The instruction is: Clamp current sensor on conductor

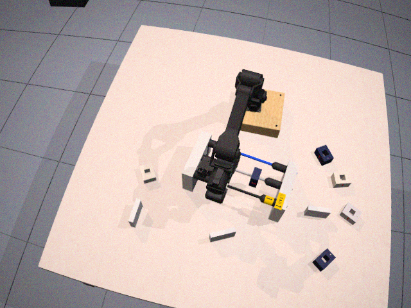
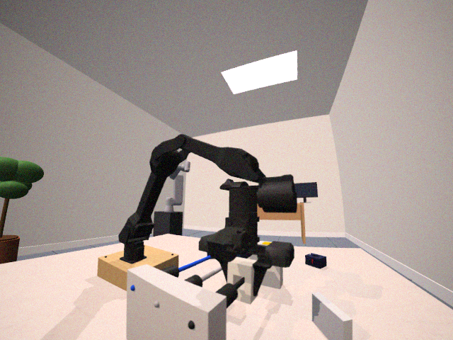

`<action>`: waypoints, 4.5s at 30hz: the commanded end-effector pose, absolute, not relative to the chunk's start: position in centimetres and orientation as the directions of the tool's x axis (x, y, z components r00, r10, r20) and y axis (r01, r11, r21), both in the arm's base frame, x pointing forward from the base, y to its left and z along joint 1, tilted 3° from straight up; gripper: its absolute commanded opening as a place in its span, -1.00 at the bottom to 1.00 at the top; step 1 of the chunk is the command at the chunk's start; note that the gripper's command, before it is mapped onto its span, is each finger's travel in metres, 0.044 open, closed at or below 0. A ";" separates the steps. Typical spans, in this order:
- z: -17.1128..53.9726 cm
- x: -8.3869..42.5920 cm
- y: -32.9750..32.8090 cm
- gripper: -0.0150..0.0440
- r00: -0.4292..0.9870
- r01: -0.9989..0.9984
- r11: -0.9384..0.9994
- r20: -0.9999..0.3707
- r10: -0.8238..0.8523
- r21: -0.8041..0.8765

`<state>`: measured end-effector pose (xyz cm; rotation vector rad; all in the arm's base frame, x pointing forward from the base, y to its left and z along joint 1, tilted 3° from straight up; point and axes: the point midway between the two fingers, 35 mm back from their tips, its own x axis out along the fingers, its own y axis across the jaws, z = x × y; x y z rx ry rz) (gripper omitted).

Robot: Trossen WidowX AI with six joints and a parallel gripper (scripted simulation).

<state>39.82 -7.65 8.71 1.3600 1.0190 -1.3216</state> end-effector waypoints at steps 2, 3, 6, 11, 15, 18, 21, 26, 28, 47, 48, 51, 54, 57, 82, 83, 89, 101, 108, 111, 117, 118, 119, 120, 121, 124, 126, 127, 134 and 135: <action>8.7 39.8 -7.7 0.04 0.068 0.976 -0.203 -0.996 -0.049 0.077; 8.7 39.8 -7.7 0.13 0.068 0.976 -0.203 -0.996 -0.049 0.077; 8.7 39.8 -7.7 0.40 0.068 0.976 -0.203 -0.996 -0.049 0.077; 8.7 39.8 -7.7 0.84 0.068 0.976 -0.203 -0.996 -0.049 0.077; 8.8 39.8 -7.7 0.82 0.069 0.976 -0.203 -0.996 -0.050 0.078; 8.8 39.8 -7.7 0.56 0.069 0.976 -0.203 -0.996 -0.050 0.078; 8.8 39.8 -7.7 0.29 0.069 0.976 -0.203 -0.996 -0.050 0.078; 8.8 39.8 -7.7 -0.04 0.069 0.976 -0.203 -0.996 -0.050 0.078; 8.8 39.8 -7.7 -0.08 0.069 0.976 -0.203 -0.996 -0.050 0.078; 8.8 39.8 -7.7 -0.49 0.069 0.976 -0.203 -0.996 -0.049 0.077; 8.8 39.8 -7.7 -0.49 0.069 0.976 -0.203 -0.996 -0.049 0.077; 8.8 39.8 -7.7 -0.49 0.069 0.976 -0.203 -0.996 -0.049 0.077; 8.8 39.8 -7.7 -0.49 0.068 0.976 -0.203 -0.996 -0.049 0.077; 8.8 39.8 -7.7 -0.49 0.068 0.976 -0.203 -0.996 -0.049 0.077; 8.7 39.8 -7.7 0.40 0.069 0.976 -0.203 -0.996 -0.049 0.078; 8.7 39.8 -7.7 0.40 0.069 0.976 -0.203 -0.996 -0.049 0.078; 8.7 39.8 -7.7 0.40 0.069 0.976 -0.203 -0.996 -0.049 0.078; 8.7 39.8 -7.7 0.40 0.069 0.976 -0.203 -0.996 -0.049 0.078; 8.7 39.8 -7.7 0.40 0.069 0.976 -0.203 -0.996 -0.049 0.078; 8.7 39.8 -7.7 0.40 0.069 0.976 -0.203 -0.996 -0.049 0.078; 8.7 39.8 -7.7 0.85 0.069 0.976 -0.203 -0.996 -0.049 0.078; 8.7 39.8 -7.7 0.93 0.069 0.976 -0.203 -0.996 -0.049 0.078; 8.7 39.8 -7.7 1.00 0.069 0.976 -0.203 -0.996 -0.049 0.078; 8.7 39.8 -7.7 1.00 0.069 0.976 -0.203 -0.996 -0.049 0.078; 8.7 39.8 -7.7 1.00 0.069 0.976 -0.203 -0.996 -0.049 0.078; 8.7 39.8 -7.7 1.00 0.069 0.976 -0.203 -0.996 -0.049 0.078; 8.7 39.8 -7.7 1.00 0.069 0.976 -0.203 -0.996 -0.049 0.078; 8.7 39.8 -7.7 1.00 0.069 0.976 -0.203 -0.996 -0.049 0.078; 15.9 39.7 -7.3 1.00 0.073 0.976 -0.201 -0.996 -0.047 0.081; 17.1 39.5 -7.2 1.00 0.073 0.976 -0.201 -0.996 -0.047 0.081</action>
